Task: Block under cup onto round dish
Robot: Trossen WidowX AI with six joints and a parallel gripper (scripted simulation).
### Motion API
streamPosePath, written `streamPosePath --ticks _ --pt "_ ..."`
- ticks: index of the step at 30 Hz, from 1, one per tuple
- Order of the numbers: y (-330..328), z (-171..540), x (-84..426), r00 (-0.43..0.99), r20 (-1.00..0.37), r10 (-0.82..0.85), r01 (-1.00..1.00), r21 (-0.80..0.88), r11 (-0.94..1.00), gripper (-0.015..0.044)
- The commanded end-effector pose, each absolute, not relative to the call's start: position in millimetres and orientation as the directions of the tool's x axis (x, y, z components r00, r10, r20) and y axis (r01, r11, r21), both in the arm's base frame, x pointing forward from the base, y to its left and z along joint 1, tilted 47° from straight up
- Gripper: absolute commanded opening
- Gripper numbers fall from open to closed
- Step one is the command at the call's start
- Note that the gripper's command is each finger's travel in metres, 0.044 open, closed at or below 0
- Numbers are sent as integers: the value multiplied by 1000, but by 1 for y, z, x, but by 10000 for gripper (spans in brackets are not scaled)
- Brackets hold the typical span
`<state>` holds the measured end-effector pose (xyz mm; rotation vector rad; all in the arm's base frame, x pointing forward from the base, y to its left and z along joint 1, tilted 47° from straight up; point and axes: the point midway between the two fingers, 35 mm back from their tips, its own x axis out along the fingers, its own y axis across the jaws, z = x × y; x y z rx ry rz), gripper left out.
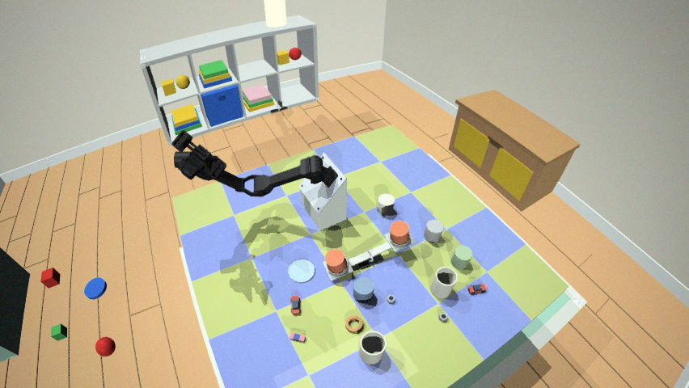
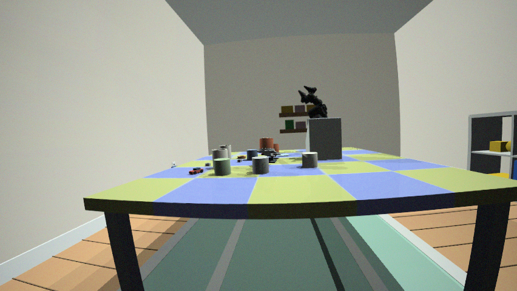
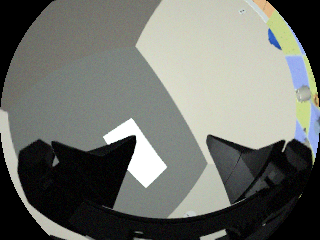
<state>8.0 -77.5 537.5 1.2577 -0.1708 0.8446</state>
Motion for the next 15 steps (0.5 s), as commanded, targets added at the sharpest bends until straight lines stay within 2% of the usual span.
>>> streamPosePath --ticks 1,7,15 --pt "-77 537 9 697 546 466 -640 766 60 426" --pt "-41 530 38 747 449 490 -572 810 129 440" --pt "32 498 97 831 212 514 -410 857 311 440"
